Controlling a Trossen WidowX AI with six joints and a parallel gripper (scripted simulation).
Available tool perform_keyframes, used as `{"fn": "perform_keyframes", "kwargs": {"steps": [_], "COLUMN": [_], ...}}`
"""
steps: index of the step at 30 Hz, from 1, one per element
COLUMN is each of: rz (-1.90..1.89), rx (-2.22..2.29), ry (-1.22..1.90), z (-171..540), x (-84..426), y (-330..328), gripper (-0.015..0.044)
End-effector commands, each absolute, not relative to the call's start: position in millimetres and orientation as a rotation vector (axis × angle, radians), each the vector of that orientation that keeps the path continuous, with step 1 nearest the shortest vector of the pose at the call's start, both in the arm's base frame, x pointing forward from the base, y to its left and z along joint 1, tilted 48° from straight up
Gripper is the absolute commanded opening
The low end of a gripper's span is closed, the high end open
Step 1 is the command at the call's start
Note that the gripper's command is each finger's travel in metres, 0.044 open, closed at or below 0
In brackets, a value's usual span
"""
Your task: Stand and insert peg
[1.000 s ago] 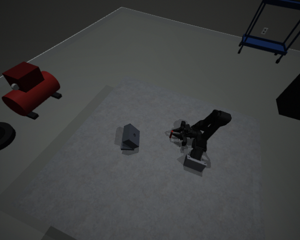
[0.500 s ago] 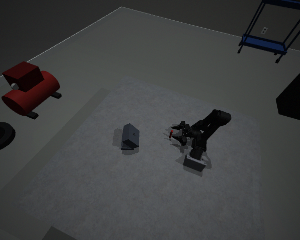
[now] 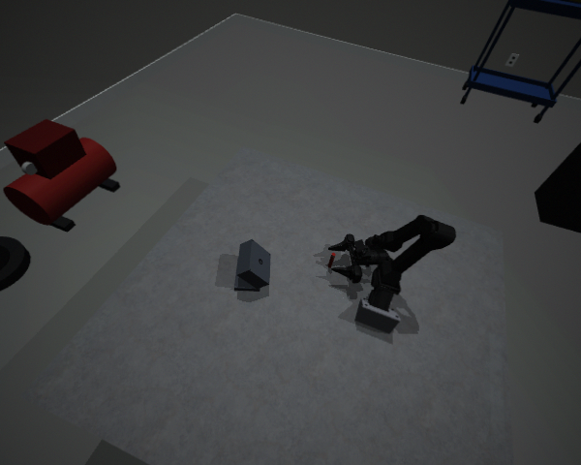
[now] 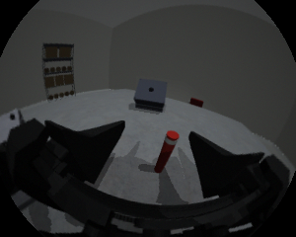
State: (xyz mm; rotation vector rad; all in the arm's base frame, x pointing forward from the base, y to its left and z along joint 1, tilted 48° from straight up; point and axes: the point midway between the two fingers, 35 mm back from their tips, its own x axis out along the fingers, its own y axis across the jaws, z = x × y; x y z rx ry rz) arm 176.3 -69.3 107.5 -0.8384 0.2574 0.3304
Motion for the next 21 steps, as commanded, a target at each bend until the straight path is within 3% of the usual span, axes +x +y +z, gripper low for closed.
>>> {"fn": "perform_keyframes", "kwargs": {"steps": [1,21], "rz": [0.403,0.434], "rx": [-0.859,-1.028], "ry": [0.328,0.484], "z": [105,138], "x": [183,199], "y": [-59,-2], "gripper": [0.0440,0.0440]}}
